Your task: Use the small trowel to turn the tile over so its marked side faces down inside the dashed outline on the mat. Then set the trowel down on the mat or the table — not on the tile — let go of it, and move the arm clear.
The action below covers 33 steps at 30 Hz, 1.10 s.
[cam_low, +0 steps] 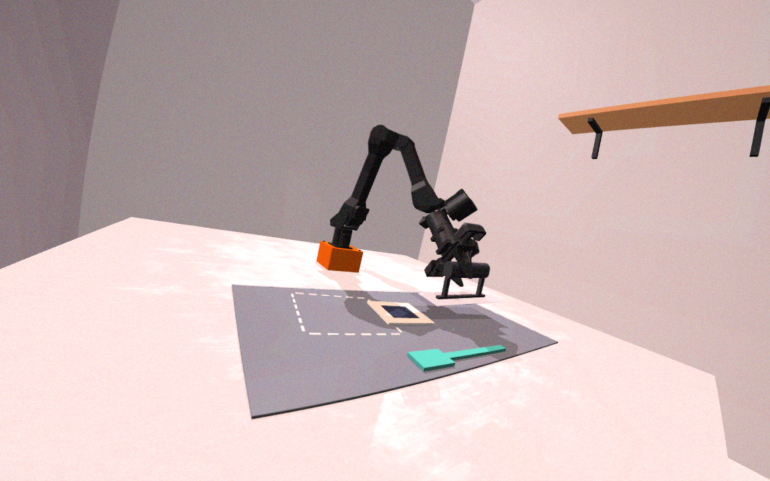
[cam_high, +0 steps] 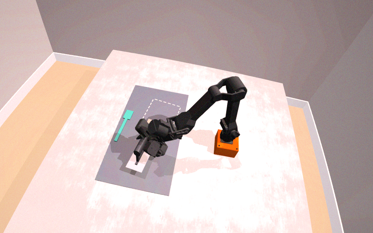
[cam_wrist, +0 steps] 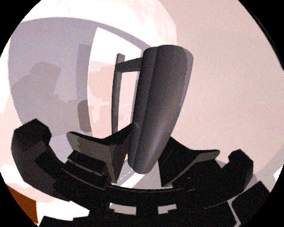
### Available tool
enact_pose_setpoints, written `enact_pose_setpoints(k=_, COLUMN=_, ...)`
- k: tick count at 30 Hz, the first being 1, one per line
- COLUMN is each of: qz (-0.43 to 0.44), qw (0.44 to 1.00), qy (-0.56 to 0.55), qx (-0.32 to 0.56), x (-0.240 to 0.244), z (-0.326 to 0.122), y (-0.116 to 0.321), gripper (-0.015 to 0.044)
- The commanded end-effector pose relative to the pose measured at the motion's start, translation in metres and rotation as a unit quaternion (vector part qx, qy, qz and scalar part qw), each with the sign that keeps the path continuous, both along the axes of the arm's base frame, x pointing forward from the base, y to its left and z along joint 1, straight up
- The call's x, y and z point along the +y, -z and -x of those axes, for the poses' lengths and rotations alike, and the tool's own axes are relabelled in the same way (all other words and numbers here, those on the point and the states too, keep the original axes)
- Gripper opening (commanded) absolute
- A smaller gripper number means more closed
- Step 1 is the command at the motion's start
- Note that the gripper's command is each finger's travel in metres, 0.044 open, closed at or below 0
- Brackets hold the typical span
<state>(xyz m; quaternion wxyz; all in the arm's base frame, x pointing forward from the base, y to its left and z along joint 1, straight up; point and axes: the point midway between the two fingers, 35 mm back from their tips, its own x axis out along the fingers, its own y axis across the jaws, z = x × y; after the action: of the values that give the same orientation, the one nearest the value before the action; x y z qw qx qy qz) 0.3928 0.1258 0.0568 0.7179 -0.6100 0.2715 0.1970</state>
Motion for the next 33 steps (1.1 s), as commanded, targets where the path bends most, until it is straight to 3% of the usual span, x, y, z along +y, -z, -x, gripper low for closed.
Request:
enact_pose_setpoints(k=1, qz=-0.005, qw=1.000, qy=-0.002, qx=-0.008, x=0.002, z=-0.004, y=-0.001, gripper=0.0000)
enact_pose_setpoints(k=33, qz=-0.004, qw=1.000, qy=-0.002, qx=-0.007, x=-0.008, z=-0.003, y=0.035, gripper=0.0000)
